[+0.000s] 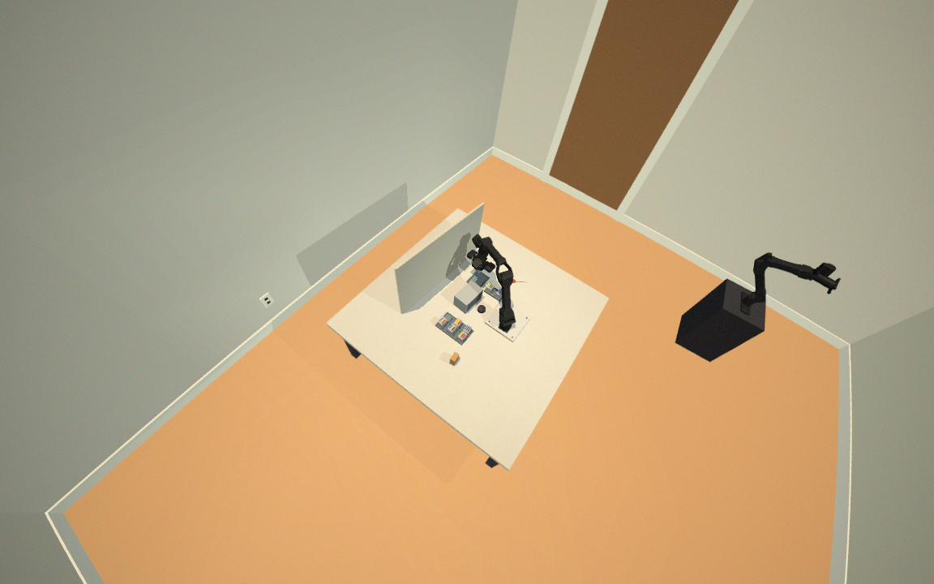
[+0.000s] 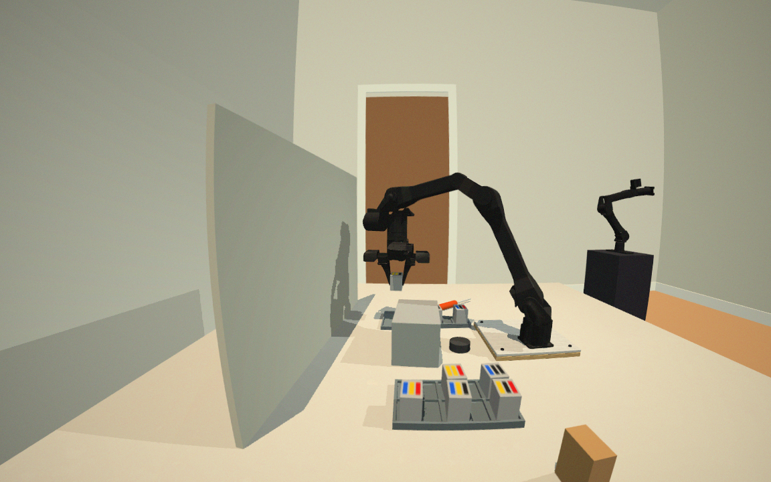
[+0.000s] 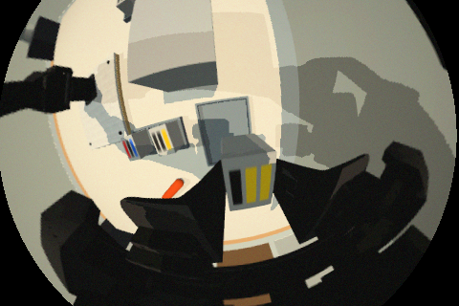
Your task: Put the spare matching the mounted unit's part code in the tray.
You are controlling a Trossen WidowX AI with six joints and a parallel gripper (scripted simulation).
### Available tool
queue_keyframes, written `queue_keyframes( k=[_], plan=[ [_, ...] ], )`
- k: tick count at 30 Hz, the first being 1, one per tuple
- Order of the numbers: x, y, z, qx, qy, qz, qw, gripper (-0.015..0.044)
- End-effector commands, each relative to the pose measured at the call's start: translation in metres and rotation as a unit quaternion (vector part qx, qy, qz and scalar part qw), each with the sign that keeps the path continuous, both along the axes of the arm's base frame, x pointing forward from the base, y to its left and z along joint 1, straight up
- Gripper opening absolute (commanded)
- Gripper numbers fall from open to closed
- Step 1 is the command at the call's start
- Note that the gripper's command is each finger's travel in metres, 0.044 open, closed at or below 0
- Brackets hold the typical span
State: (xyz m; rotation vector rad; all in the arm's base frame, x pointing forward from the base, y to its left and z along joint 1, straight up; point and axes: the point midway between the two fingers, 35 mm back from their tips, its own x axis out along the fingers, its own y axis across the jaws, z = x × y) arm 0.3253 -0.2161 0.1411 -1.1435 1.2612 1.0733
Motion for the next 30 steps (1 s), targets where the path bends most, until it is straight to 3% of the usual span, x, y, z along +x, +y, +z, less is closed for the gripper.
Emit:
queue_keyframes(
  k=[1,30],
  plan=[
    [0.0,-0.001,-0.003,0.0,0.001,0.002,1.0,0.0],
    [0.001,-0.001,-0.023,0.0,0.001,0.002,1.0,0.0]
  ],
)
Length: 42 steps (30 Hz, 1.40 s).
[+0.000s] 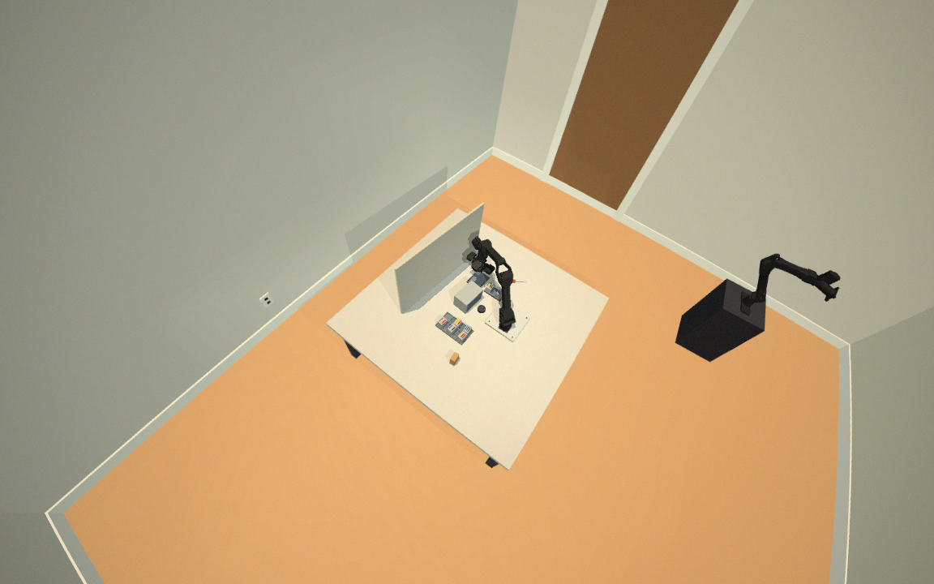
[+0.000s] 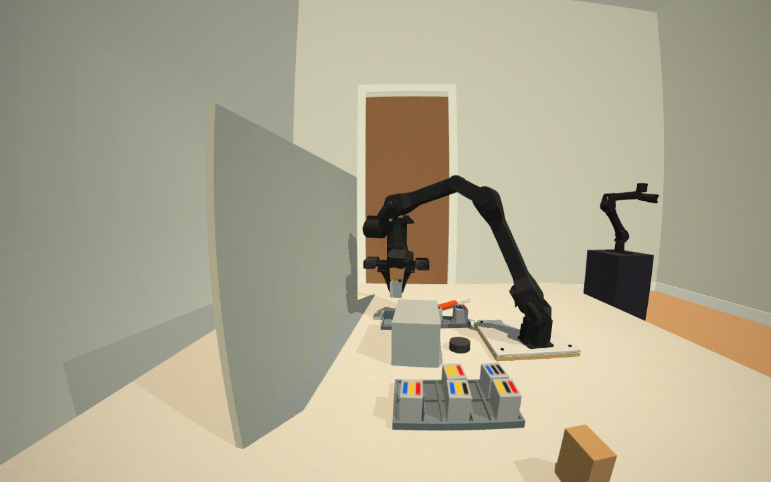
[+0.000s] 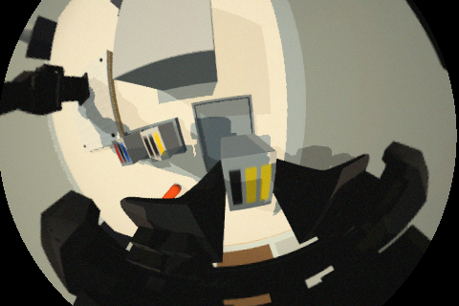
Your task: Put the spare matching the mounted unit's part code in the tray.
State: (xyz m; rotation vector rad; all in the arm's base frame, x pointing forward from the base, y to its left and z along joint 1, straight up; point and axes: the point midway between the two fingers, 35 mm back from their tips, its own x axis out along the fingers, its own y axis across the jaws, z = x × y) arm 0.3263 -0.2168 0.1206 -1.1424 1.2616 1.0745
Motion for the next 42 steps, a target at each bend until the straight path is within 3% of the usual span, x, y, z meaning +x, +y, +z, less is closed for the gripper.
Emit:
queue_keyframes(
  k=[1,42],
  plan=[
    [0.0,0.0,-0.003,0.0,0.001,0.002,1.0,0.0],
    [-0.001,0.0,-0.031,0.0,0.002,0.002,1.0,0.0]
  ],
)
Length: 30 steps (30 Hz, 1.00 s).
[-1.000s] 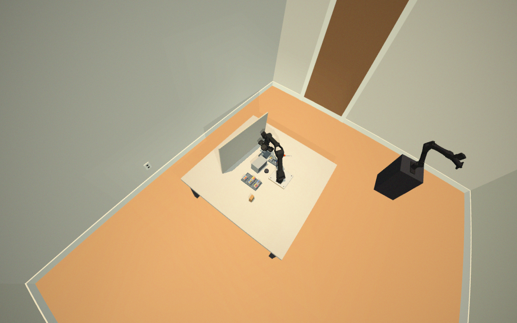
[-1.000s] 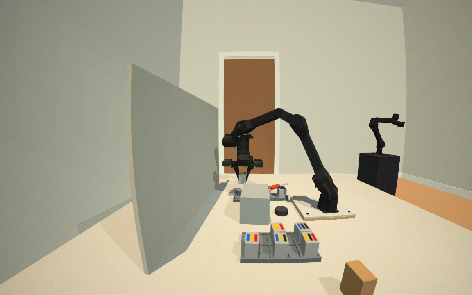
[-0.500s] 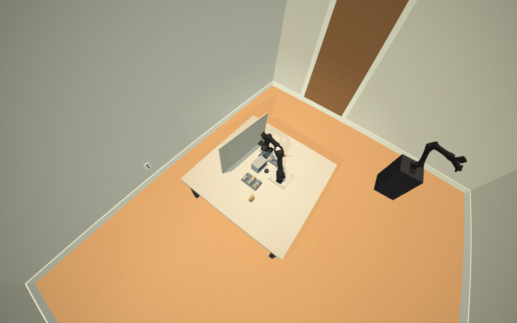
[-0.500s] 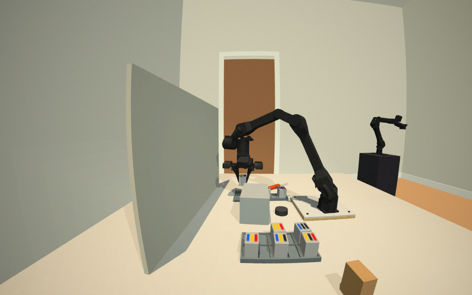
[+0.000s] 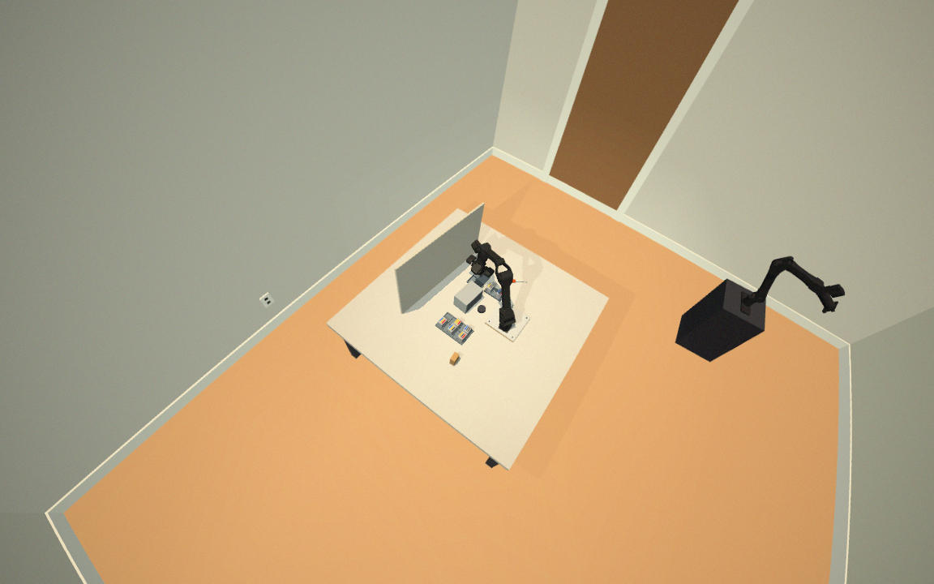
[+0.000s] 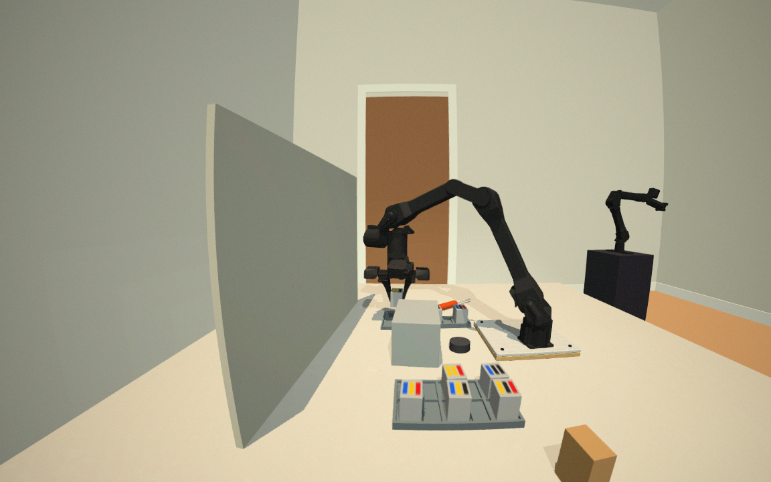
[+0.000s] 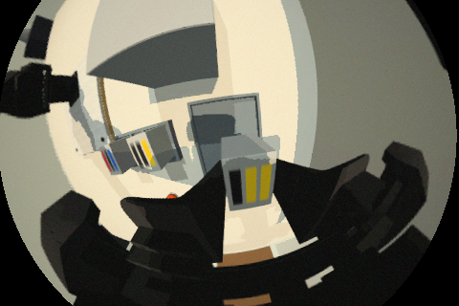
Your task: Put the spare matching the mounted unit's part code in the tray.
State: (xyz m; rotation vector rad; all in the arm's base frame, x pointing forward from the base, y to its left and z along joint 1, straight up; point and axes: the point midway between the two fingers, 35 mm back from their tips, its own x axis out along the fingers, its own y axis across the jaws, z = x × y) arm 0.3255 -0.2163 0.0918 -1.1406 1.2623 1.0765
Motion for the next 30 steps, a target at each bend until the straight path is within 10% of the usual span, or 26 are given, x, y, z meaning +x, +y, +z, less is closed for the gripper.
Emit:
queue_keyframes(
  k=[1,30],
  plan=[
    [0.0,0.0,-0.003,0.0,0.001,0.002,1.0,0.0],
    [-0.003,0.001,-0.023,0.0,0.001,0.002,1.0,0.0]
  ],
)
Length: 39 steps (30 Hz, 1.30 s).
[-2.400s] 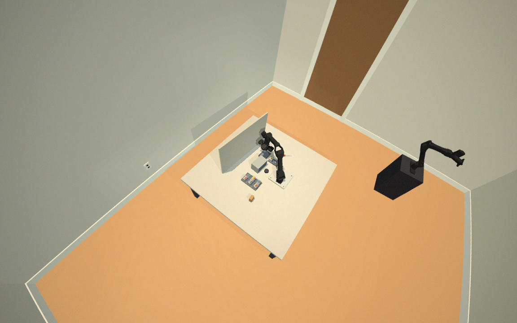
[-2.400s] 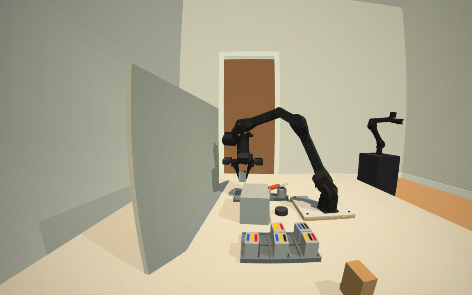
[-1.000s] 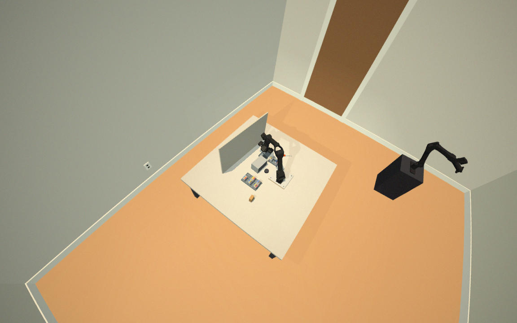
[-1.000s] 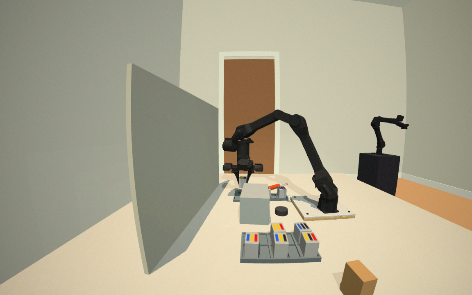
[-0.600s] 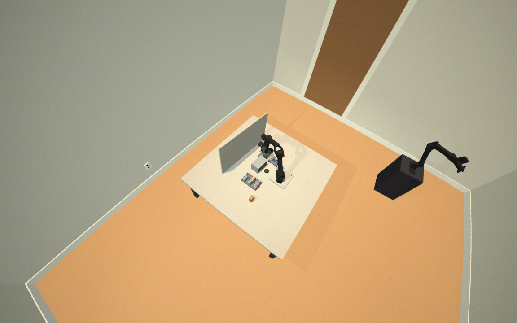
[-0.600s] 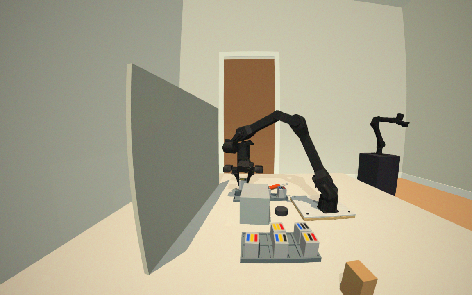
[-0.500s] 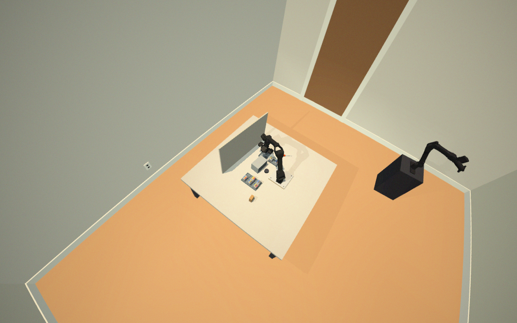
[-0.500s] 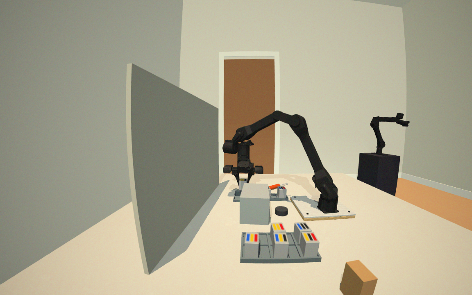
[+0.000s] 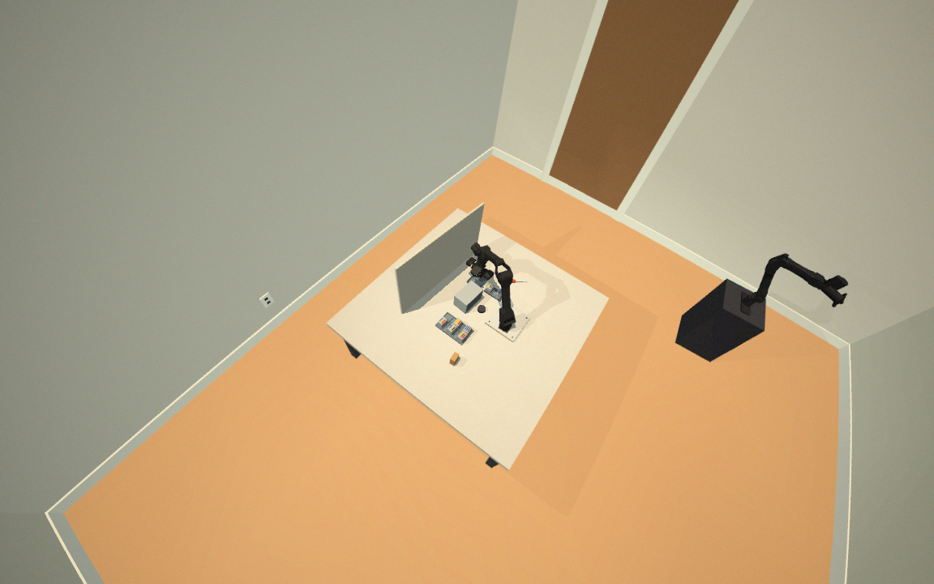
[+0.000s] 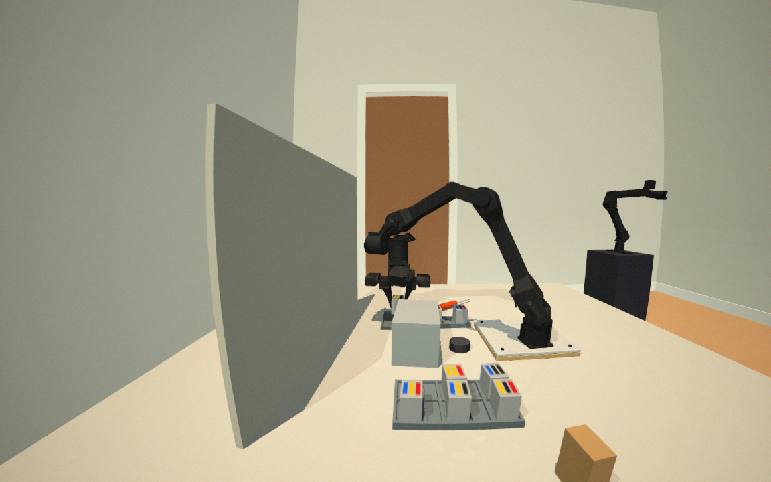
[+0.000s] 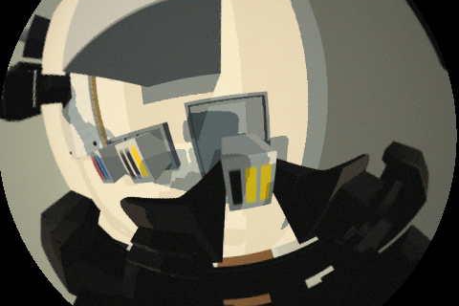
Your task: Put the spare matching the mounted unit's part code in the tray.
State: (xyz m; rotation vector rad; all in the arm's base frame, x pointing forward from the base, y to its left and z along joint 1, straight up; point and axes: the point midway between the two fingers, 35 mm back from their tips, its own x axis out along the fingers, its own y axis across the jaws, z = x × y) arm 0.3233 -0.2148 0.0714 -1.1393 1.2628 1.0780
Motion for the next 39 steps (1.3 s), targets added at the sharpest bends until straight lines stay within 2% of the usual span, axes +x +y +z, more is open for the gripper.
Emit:
queue_keyframes(
  k=[1,26,39],
  plan=[
    [0.0,0.0,-0.003,0.0,0.001,0.002,1.0,0.0],
    [-0.003,0.002,-0.02,0.0,0.001,0.002,1.0,0.0],
    [-0.003,0.002,-0.017,0.0,0.001,0.0,1.0,0.0341]
  ],
)
